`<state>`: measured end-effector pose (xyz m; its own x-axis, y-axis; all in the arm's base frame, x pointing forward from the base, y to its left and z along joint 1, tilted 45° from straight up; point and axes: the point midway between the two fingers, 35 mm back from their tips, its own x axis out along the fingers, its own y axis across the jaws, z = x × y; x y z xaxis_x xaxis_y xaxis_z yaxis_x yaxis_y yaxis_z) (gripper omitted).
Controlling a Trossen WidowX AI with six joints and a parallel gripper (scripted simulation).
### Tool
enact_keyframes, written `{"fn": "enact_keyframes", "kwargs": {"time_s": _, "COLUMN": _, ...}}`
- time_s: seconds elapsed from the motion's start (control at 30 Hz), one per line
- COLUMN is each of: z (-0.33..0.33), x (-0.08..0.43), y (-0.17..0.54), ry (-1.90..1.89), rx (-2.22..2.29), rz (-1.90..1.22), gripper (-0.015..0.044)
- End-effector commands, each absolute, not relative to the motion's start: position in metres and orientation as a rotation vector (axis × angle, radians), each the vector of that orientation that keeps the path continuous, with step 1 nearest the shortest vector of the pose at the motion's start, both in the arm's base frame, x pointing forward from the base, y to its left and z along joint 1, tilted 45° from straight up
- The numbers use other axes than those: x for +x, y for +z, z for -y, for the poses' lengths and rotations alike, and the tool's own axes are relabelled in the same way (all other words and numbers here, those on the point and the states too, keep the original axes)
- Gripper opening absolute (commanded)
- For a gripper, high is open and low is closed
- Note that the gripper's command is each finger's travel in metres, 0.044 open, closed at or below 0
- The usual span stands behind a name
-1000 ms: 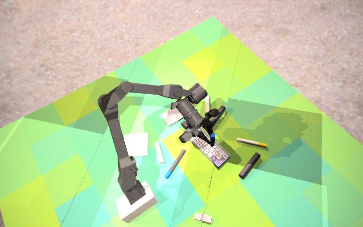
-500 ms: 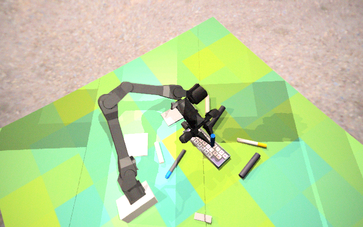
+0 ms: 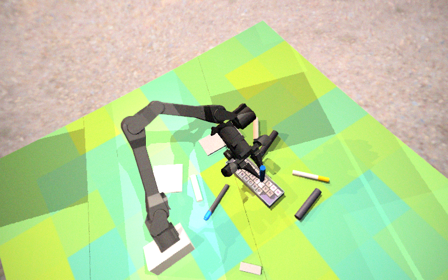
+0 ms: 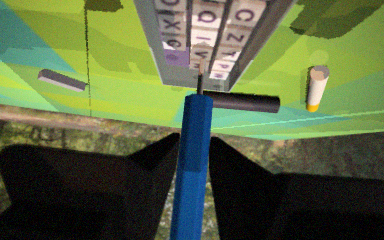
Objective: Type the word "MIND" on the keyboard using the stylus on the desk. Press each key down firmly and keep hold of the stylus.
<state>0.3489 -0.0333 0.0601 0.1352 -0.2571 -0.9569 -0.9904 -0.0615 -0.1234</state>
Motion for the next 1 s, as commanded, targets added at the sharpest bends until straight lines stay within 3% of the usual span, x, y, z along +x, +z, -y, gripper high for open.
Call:
{"fn": "enact_keyframes", "kwargs": {"time_s": 0.0, "z": 0.033, "x": 0.349, "y": 0.058, "ry": 1.002, "rx": -1.489, "rz": -1.281, "gripper": 0.0081}}
{"fn": "enact_keyframes", "kwargs": {"time_s": 0.97, "z": 0.022, "x": 0.349, "y": 0.047, "ry": 1.003, "rx": -1.488, "rz": -1.28, "gripper": 0.0081}}
